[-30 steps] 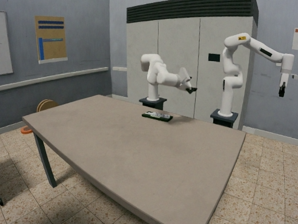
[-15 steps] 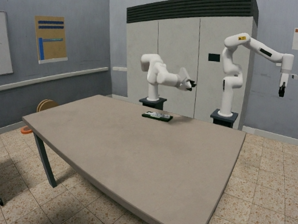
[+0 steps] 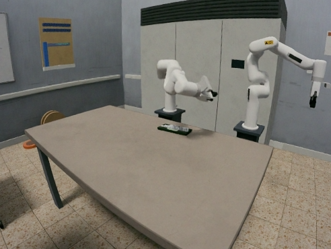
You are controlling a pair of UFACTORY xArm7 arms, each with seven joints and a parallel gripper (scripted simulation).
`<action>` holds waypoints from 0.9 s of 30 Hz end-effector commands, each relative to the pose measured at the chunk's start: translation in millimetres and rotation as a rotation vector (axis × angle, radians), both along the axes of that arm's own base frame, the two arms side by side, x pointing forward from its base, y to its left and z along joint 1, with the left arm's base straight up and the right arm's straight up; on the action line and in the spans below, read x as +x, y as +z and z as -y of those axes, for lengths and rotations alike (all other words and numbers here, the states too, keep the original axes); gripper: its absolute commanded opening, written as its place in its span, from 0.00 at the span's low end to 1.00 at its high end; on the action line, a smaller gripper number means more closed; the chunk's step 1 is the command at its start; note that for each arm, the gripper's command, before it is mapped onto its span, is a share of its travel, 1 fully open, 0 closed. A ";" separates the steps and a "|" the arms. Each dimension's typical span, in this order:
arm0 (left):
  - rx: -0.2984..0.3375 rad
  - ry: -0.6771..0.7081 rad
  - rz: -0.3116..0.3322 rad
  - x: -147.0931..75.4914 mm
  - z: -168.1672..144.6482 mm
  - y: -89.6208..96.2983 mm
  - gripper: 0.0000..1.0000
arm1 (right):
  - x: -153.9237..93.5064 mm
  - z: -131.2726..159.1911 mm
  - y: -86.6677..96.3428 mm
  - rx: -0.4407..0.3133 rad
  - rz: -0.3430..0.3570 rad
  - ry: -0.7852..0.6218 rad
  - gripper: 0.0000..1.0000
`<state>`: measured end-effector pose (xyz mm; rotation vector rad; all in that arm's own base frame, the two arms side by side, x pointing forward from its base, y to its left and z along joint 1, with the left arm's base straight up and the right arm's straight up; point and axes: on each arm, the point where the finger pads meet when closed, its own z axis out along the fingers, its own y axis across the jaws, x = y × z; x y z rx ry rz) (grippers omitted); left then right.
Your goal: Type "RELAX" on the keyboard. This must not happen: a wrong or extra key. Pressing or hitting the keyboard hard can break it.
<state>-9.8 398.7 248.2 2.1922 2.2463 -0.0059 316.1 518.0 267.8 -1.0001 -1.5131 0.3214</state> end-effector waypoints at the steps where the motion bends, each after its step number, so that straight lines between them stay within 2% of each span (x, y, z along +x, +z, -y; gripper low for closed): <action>1: 0.005 0.000 0.001 0.1 -1.2 1.8 1.00 | -0.9 -1.3 -1.4 -0.027 0.005 -0.008 0.00; 12: 0.005 0.000 0.001 0.1 -1.2 1.8 1.00 | -4.8 -4.5 -20.5 -0.170 0.011 -0.049 0.00; 14: 0.005 0.000 0.001 0.1 -1.2 1.8 1.00 | -4.8 -4.5 -20.5 -0.170 0.011 -0.049 0.00; 27: 0.005 0.000 0.001 0.1 -1.2 1.8 1.00 | -9.7 -2.4 -56.4 -0.436 0.031 -0.142 0.00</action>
